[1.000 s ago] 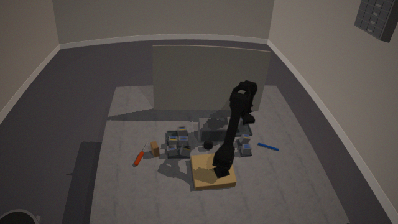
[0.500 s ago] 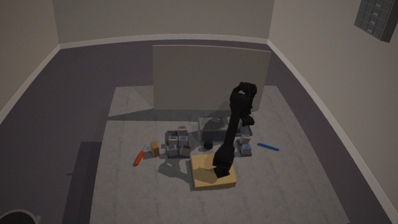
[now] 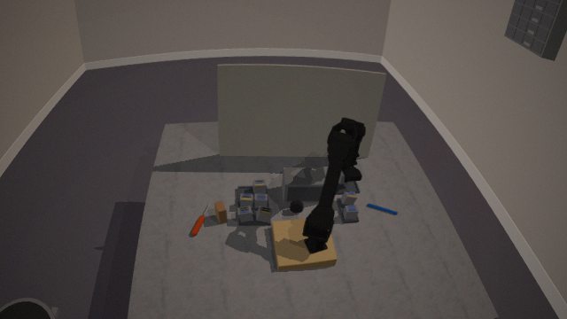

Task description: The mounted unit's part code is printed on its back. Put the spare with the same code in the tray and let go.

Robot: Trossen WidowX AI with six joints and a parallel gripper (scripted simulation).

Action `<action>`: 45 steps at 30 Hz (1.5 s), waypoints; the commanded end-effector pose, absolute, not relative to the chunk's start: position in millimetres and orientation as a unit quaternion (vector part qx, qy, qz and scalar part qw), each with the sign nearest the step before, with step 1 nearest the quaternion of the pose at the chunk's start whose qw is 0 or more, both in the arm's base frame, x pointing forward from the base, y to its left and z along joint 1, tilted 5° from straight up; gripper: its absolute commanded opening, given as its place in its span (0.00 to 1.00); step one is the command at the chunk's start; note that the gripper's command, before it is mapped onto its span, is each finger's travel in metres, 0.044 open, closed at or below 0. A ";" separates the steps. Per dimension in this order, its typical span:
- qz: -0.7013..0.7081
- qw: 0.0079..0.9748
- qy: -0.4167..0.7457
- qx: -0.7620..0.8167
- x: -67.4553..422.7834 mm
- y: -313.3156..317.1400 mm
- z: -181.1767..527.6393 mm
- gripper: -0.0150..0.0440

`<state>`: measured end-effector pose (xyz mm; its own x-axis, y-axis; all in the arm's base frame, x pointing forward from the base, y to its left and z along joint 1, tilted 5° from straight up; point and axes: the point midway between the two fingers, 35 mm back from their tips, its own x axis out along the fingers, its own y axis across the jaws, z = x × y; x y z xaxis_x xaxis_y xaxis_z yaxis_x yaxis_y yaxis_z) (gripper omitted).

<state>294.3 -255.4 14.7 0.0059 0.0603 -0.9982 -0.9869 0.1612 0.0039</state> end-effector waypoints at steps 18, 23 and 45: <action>0.473 0.554 0.523 -0.443 292.5 -253.1 4.7 0.43; 0.473 0.554 0.523 -0.443 292.5 -253.1 4.7 0.65; 0.458 0.558 0.524 -0.451 295.0 -261.4 112.3 1.00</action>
